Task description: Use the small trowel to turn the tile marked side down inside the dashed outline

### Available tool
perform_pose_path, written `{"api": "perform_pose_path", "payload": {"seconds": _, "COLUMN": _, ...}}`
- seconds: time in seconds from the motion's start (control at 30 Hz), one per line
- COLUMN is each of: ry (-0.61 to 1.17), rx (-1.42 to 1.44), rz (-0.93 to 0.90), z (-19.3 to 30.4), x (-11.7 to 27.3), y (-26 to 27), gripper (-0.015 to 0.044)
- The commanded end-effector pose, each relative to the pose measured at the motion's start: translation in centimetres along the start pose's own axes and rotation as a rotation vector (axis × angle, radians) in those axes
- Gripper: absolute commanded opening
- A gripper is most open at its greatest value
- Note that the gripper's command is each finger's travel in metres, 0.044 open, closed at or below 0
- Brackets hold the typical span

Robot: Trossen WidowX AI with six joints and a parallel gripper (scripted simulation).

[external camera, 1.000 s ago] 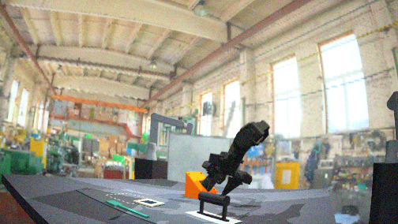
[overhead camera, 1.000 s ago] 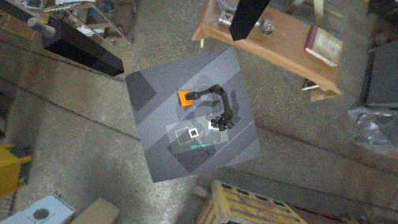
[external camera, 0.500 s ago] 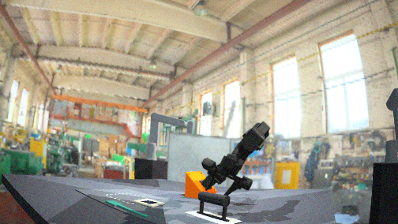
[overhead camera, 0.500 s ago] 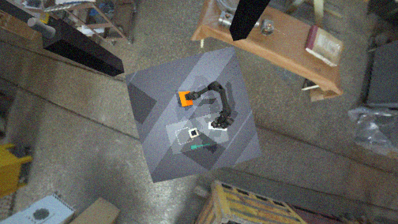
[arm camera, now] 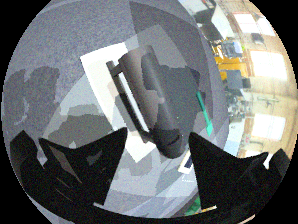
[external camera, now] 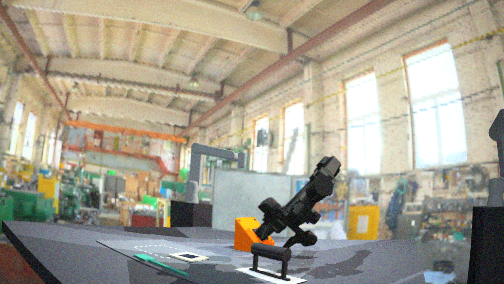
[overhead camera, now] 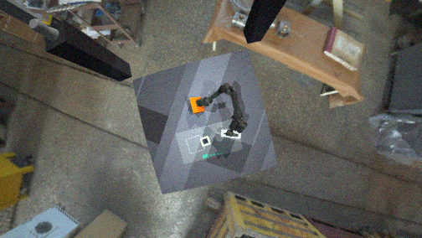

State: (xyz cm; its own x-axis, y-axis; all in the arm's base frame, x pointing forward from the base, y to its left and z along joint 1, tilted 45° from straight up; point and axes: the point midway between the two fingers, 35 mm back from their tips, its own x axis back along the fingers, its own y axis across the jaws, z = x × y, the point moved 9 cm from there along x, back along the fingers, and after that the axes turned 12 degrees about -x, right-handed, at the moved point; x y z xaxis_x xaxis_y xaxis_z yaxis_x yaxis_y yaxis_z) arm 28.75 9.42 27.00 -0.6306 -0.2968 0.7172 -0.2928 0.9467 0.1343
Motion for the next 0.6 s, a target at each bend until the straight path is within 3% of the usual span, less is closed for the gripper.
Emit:
{"api": "perform_pose_path", "payload": {"seconds": 0.0, "ry": -0.042, "rx": 0.137, "rz": 0.031, "z": 0.6, "x": 0.2, "y": 0.2, "gripper": 0.0300}}
{"api": "perform_pose_path", "payload": {"seconds": 0.3, "ry": -0.111, "rx": 0.403, "rz": 0.096, "z": 1.8, "x": 0.5, "y": 0.7, "gripper": 0.0300}}
{"api": "perform_pose_path", "payload": {"seconds": 0.57, "ry": -0.115, "rx": 0.422, "rz": 0.101, "z": 1.9, "x": 0.5, "y": 0.7, "gripper": 0.0300}}
